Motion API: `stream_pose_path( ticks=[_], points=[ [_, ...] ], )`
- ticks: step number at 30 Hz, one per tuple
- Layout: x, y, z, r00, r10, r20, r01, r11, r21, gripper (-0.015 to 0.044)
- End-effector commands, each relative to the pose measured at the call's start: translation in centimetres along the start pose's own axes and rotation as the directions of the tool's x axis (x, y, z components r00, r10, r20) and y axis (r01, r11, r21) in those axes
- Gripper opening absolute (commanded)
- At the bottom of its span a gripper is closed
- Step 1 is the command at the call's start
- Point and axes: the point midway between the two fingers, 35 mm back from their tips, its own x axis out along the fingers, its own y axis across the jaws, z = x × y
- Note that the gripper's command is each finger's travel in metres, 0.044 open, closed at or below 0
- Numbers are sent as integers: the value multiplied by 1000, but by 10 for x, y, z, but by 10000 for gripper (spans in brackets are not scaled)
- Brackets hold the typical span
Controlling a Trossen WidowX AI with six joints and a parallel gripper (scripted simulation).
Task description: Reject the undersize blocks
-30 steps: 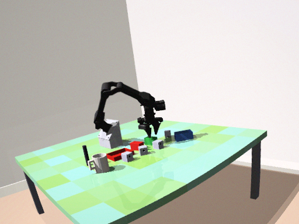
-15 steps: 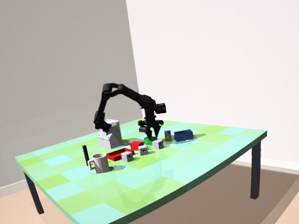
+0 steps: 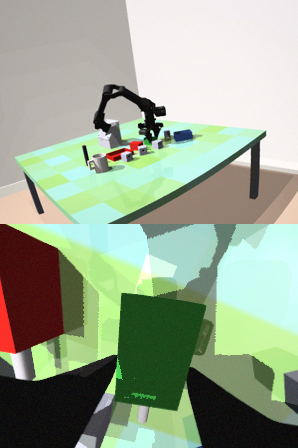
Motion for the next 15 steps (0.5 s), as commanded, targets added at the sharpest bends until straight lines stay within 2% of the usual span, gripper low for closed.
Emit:
stream_pose_path(
  ticks=[1,9,12,15],
  points=[
    [8,1,3,1000,7,4,-7,1000,-8,300],
    [16,2,6,1000,8,4,-8,1000,-9,300],
    [11,1,3,1000,1,1,-1,1000,-1,221],
    [11,1,3,1000,1,1,-1,1000,-1,201]
  ],
)
